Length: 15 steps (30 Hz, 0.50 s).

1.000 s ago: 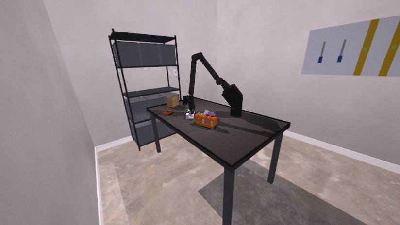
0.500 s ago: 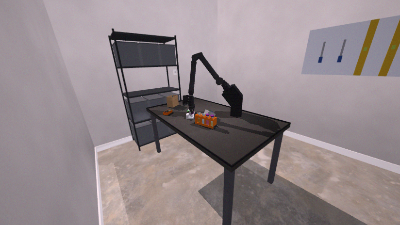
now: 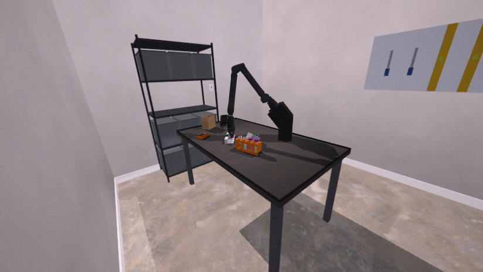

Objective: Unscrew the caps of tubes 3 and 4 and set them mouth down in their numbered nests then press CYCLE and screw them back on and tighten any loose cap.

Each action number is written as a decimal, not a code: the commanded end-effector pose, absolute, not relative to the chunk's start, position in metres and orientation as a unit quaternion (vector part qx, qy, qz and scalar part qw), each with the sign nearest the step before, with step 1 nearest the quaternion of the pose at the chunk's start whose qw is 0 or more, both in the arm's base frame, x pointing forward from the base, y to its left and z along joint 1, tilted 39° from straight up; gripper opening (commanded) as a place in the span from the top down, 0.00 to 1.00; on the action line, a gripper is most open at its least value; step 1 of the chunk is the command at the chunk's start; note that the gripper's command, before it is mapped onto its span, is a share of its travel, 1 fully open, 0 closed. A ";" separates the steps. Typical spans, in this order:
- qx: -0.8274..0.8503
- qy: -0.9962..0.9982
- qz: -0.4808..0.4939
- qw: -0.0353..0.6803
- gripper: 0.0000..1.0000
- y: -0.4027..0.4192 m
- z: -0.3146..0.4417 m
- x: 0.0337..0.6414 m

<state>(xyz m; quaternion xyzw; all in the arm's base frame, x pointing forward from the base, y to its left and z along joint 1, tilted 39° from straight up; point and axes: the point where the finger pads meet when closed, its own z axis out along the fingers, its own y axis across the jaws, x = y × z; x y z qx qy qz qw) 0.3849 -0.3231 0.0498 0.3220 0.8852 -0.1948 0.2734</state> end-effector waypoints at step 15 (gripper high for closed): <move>0.317 0.886 -0.196 0.277 0.53 -0.330 0.048 0.395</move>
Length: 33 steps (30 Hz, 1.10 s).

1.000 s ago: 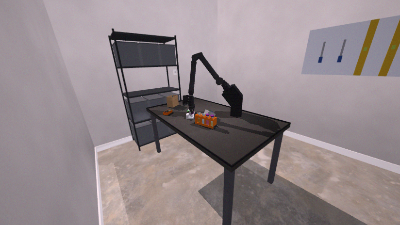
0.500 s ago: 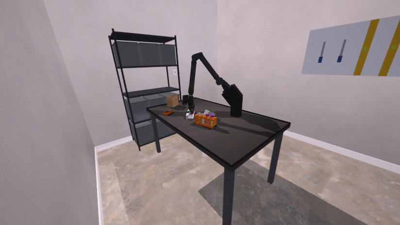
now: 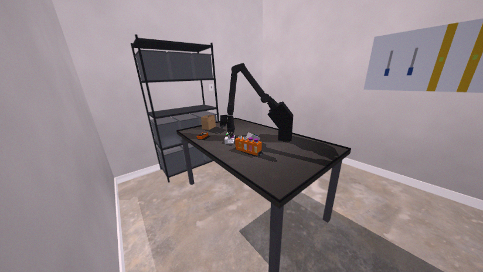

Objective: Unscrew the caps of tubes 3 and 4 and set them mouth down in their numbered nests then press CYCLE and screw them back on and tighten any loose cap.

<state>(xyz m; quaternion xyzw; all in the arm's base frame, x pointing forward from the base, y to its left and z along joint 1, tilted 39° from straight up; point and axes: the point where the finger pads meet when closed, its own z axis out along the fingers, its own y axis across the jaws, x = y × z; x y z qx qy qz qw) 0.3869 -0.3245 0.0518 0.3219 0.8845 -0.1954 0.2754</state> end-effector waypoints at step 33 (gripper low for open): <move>0.320 0.884 -0.197 0.277 0.53 -0.337 0.043 0.395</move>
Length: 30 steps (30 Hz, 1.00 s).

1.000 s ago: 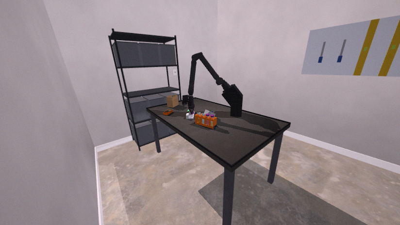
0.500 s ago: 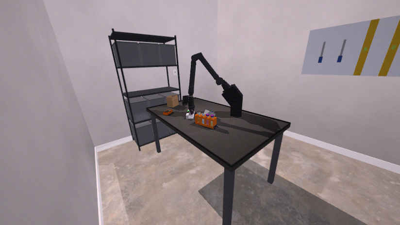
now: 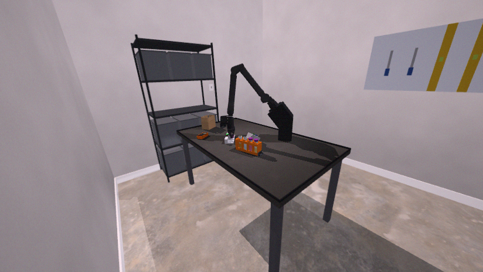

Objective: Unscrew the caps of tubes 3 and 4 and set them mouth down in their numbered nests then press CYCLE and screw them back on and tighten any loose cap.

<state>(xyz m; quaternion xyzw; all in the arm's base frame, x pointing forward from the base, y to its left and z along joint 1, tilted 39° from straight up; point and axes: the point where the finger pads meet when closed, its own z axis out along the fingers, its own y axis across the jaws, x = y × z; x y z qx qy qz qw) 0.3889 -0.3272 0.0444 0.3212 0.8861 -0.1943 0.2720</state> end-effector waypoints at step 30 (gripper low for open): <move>0.321 0.887 -0.195 0.269 0.53 -0.332 0.033 0.385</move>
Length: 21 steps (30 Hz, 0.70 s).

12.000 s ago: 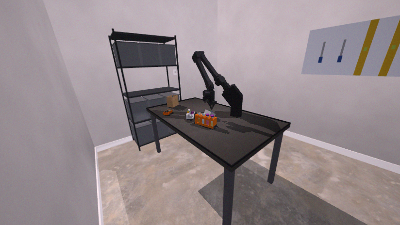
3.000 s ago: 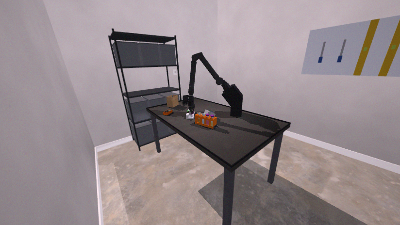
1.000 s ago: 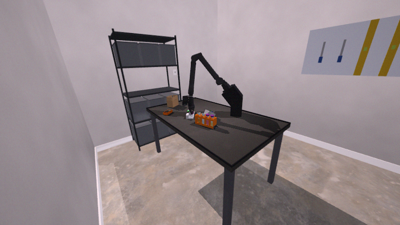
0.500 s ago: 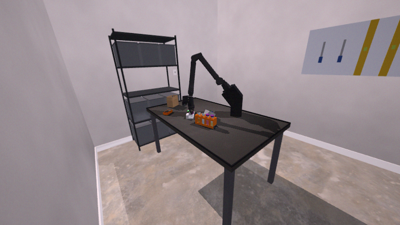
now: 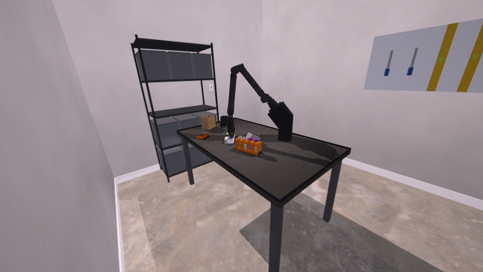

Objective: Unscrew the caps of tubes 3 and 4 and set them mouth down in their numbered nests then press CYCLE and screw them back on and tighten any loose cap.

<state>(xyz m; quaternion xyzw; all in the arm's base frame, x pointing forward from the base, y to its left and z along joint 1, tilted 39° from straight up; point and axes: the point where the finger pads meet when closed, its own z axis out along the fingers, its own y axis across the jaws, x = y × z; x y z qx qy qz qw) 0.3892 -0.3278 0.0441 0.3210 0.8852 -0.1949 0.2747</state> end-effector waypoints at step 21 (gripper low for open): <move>0.320 0.885 -0.193 0.278 1.00 -0.312 0.062 0.383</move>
